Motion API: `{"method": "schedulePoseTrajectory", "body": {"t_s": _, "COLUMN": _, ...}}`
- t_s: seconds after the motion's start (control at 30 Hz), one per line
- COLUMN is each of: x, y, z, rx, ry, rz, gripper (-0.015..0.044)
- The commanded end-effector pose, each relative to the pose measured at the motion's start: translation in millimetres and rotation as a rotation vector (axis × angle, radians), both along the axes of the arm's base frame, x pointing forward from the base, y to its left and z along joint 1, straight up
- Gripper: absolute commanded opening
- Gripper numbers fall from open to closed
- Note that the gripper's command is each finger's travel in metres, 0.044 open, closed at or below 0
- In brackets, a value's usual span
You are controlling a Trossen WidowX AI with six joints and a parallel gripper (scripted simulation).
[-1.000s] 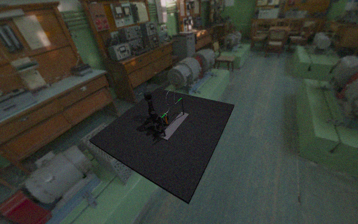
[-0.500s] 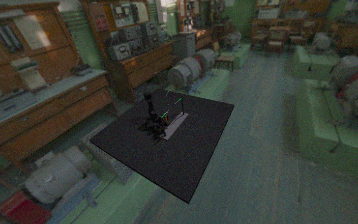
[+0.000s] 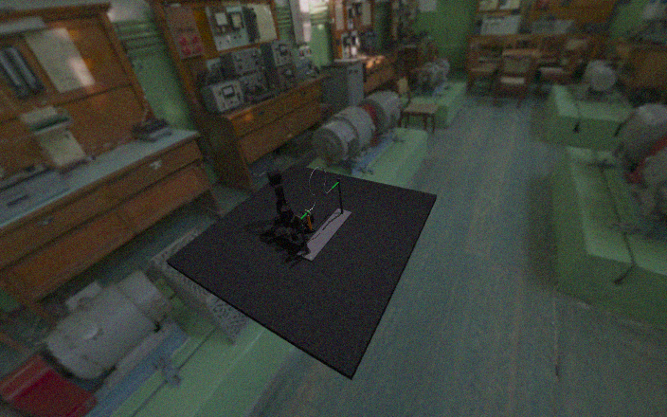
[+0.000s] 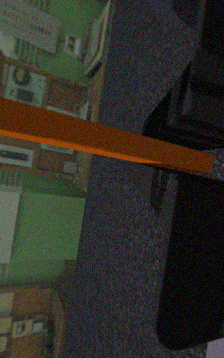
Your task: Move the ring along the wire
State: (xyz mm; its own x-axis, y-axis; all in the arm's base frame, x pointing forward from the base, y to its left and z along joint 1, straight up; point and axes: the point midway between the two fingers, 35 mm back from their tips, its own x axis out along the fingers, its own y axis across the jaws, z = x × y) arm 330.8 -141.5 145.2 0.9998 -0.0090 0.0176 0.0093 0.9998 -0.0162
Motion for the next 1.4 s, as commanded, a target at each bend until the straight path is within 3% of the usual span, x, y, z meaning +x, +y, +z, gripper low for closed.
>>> {"method": "schedulePoseTrajectory", "body": {"t_s": 0.0, "x": 0.1, "y": -0.8, "z": 2.0, "rx": 0.001, "ry": -0.005, "rz": -0.004, "gripper": -0.0150}}
{"method": "schedulePoseTrajectory", "body": {"t_s": 1.37, "x": 0.5, "y": 17.9, "z": 1.8, "rx": 0.005, "ry": -0.004, "rz": -0.004, "gripper": -0.0150}}
